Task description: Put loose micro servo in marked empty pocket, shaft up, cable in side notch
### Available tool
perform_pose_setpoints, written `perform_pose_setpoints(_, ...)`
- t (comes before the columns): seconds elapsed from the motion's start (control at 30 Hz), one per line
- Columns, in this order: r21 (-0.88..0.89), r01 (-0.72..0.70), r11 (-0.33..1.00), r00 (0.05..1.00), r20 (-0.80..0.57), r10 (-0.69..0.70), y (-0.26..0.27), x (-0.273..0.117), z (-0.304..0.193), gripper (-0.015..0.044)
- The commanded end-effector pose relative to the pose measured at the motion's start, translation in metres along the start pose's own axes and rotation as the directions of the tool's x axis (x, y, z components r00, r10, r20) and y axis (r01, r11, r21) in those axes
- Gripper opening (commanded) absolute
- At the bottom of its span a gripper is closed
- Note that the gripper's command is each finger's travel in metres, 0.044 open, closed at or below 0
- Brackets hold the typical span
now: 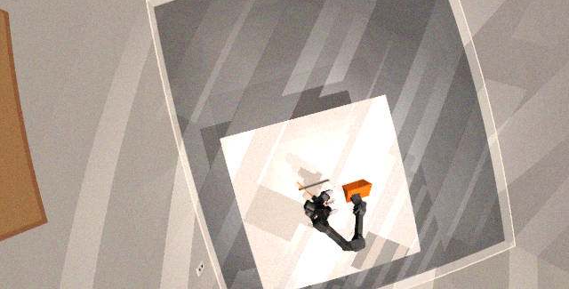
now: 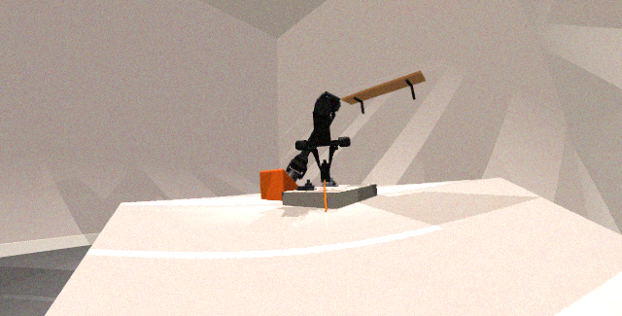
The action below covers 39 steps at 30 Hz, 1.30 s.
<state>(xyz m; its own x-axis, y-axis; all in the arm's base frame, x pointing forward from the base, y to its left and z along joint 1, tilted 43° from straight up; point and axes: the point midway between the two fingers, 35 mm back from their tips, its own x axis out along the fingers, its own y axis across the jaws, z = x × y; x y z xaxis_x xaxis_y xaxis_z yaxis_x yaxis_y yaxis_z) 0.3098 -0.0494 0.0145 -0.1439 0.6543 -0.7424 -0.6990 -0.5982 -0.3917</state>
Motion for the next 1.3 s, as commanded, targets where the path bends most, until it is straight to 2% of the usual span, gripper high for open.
perform_pose_setpoints(0.0, -0.007, 0.001, 1.0, 1.0, -0.007, -0.001, -0.002, -0.002, 0.007, 0.0)
perform_pose_setpoints(0.43, -0.006, 0.003, 1.0, 1.0, -0.003, -0.003, -0.04, -0.001, 0.066, 0.0)
perform_pose_setpoints(0.63, 0.011, 0.003, 1.0, 1.0, -0.003, -0.003, -0.042, -0.001, 0.069, 0.0)
perform_pose_setpoints(0.93, 0.281, 0.004, 0.96, 1.0, -0.003, -0.003, -0.042, -0.001, 0.069, 0.0)
perform_pose_setpoints(1.27, 0.591, 0.004, 0.807, 1.0, -0.003, -0.003, -0.042, -0.001, 0.069, 0.0)
